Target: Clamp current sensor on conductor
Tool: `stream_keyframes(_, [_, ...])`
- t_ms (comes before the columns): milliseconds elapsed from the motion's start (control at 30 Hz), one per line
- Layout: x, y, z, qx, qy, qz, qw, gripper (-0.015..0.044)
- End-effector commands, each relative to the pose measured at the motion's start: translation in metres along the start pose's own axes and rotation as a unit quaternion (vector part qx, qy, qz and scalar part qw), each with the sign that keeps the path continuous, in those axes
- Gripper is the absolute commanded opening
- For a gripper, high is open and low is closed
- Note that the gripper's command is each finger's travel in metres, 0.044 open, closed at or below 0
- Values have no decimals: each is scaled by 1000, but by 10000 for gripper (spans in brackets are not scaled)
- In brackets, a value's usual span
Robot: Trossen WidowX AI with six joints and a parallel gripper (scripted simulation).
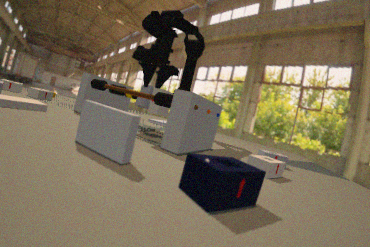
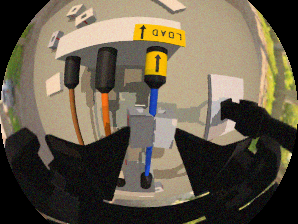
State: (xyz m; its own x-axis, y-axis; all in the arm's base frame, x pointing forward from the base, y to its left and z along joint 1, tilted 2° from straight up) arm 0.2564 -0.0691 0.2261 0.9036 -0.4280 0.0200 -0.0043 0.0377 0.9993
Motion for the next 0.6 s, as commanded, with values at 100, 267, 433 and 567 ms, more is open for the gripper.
stream_keyframes(100, [0,0,0,0,0,-1,1000,79])
stream_keyframes(267, [0,0,0,0,0,-1,1000,210])
stream_keyframes(433, [0,0,0,0,0,-1,1000,341])
stream_keyframes(567, [0,0,0,0,0,-1,1000,440])
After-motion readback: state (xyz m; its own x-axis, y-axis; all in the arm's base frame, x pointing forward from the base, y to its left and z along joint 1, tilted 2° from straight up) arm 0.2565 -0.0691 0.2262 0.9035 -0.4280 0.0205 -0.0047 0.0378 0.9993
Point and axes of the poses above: the point midway between the two fingers, 35 mm back from their tips, its own y axis back along the fingers, its own x axis across the jaws, z = x × y, the point moved 8 cm from there along y, back along the fingers, and after that the axes turned 5 degrees about -y, right-handed, at the moved point
